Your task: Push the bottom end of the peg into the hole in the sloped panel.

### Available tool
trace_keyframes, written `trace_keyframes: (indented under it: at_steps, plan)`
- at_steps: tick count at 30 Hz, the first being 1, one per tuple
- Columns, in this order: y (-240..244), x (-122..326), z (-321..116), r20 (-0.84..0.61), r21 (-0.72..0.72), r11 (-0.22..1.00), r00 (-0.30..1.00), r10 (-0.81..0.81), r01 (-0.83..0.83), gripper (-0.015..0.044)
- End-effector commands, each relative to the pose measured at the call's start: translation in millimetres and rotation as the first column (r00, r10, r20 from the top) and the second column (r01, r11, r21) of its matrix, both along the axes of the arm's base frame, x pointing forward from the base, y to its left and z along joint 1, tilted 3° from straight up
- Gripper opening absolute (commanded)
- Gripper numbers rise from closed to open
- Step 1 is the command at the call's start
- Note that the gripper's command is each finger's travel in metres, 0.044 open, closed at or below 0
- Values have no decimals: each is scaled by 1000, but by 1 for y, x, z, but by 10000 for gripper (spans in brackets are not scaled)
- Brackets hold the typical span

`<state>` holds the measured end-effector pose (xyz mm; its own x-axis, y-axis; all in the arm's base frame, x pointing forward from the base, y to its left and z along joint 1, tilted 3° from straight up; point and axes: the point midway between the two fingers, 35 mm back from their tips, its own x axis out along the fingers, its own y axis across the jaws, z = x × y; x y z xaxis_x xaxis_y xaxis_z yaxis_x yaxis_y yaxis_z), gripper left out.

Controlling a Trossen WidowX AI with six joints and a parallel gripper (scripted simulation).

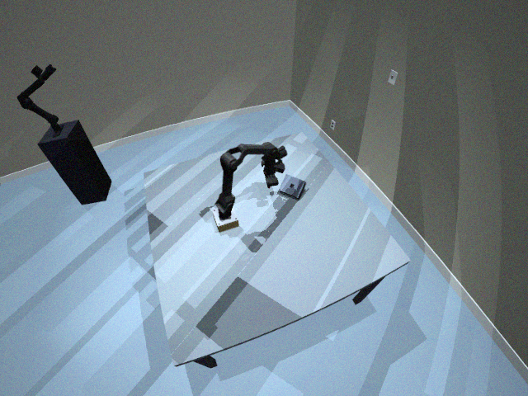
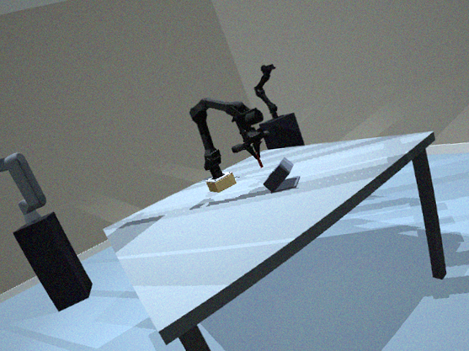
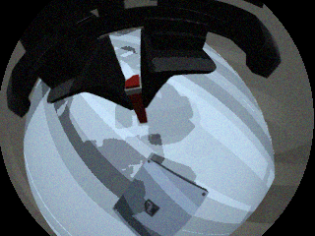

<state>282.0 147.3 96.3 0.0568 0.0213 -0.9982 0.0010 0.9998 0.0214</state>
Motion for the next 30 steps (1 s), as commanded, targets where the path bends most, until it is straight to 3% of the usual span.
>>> trace_keyframes:
  at_steps: [1,30]
  plan:
    - [0,4,5,18,23,999,1000,24,-24,0]
    - [-13,24,16,102,87,970,971,216,-225,0]
